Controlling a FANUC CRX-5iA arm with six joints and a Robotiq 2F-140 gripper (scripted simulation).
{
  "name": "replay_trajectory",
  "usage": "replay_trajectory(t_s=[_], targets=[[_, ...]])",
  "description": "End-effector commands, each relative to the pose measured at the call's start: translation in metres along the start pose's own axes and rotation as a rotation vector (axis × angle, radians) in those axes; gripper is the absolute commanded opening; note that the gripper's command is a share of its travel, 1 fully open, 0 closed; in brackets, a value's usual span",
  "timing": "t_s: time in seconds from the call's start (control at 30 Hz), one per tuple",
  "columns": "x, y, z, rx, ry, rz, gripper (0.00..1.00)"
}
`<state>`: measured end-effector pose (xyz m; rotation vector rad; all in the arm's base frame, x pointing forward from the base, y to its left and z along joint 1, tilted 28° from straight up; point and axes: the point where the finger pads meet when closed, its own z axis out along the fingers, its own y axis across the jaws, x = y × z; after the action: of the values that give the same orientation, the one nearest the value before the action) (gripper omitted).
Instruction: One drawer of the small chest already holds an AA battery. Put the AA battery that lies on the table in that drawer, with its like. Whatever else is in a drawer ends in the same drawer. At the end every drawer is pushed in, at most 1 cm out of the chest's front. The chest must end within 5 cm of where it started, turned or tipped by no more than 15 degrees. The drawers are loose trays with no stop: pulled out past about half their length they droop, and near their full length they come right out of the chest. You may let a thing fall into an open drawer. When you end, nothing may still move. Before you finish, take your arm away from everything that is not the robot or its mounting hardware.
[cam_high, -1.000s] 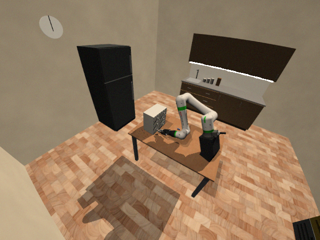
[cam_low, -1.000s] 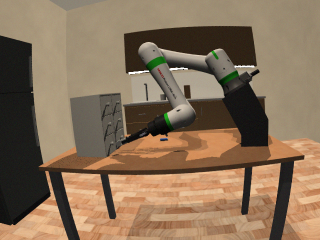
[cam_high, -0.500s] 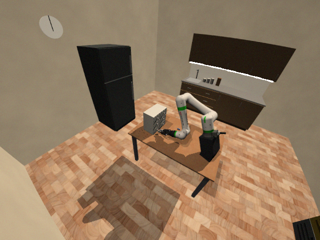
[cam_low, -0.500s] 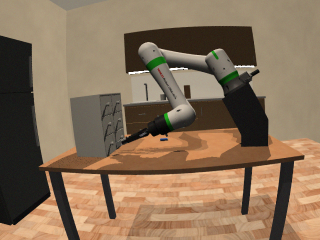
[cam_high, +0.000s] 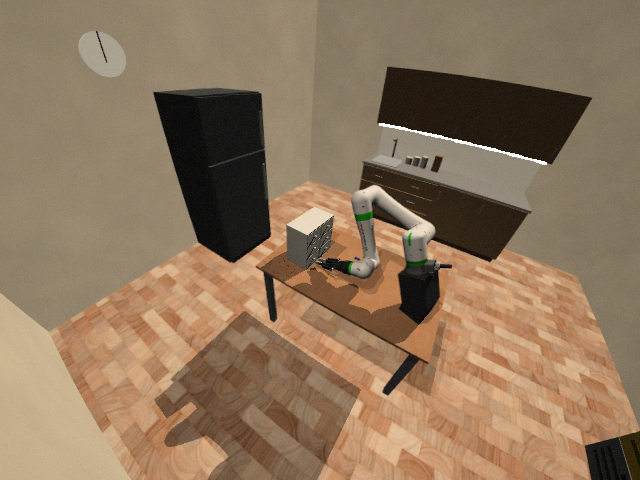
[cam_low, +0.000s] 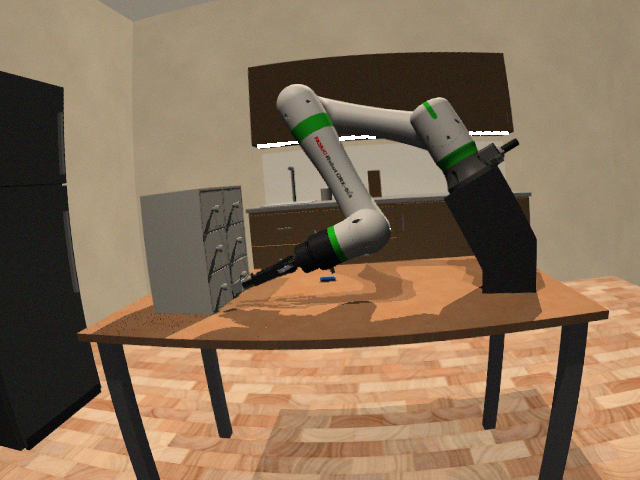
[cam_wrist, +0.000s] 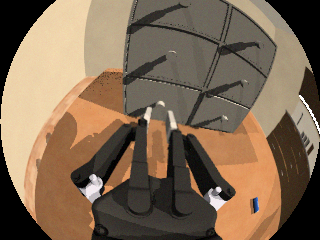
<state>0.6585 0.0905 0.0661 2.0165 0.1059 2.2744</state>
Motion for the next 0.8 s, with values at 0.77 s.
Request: replay_trajectory(t_s=[0.77], targets=[[0.011,0.0,0.03,0.0,0.0,0.0,0.2]])
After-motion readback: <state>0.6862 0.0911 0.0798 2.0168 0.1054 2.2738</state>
